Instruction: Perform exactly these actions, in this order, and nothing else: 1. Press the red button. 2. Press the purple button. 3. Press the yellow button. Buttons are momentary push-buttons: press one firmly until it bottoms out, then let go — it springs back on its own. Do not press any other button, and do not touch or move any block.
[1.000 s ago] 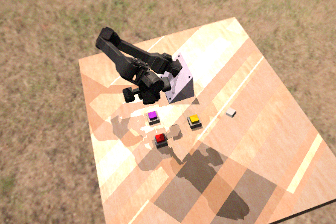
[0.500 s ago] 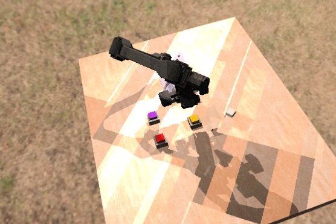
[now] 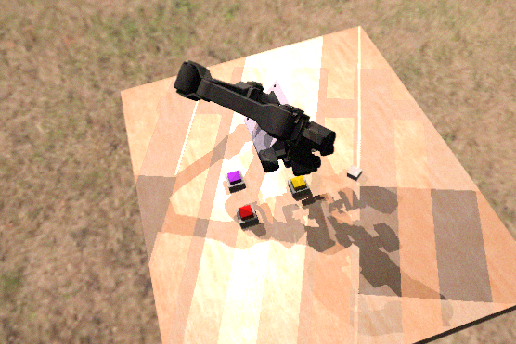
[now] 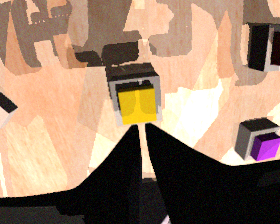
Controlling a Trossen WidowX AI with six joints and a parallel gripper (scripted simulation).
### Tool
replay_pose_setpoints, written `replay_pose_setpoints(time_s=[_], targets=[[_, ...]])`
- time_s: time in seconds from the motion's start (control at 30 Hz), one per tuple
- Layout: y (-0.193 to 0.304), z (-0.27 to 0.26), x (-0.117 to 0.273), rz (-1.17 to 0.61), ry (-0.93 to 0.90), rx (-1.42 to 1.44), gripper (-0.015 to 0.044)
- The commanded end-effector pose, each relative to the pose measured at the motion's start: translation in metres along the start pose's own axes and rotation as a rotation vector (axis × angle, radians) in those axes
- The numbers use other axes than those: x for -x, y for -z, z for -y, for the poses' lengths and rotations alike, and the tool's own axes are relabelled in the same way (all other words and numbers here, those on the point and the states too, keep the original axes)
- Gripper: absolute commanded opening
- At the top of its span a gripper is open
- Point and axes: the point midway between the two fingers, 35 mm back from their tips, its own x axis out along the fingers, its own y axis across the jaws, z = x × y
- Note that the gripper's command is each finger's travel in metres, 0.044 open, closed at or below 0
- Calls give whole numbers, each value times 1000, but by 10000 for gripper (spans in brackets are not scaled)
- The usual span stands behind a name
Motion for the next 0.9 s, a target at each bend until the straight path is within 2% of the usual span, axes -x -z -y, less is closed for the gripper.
replay_pose_setpoints(time_s=[0.0, 0.87], targets=[[4, 1, -23, -9, 10, 12, 20], [5, 1, -56, -8, 12, 12, 20]])
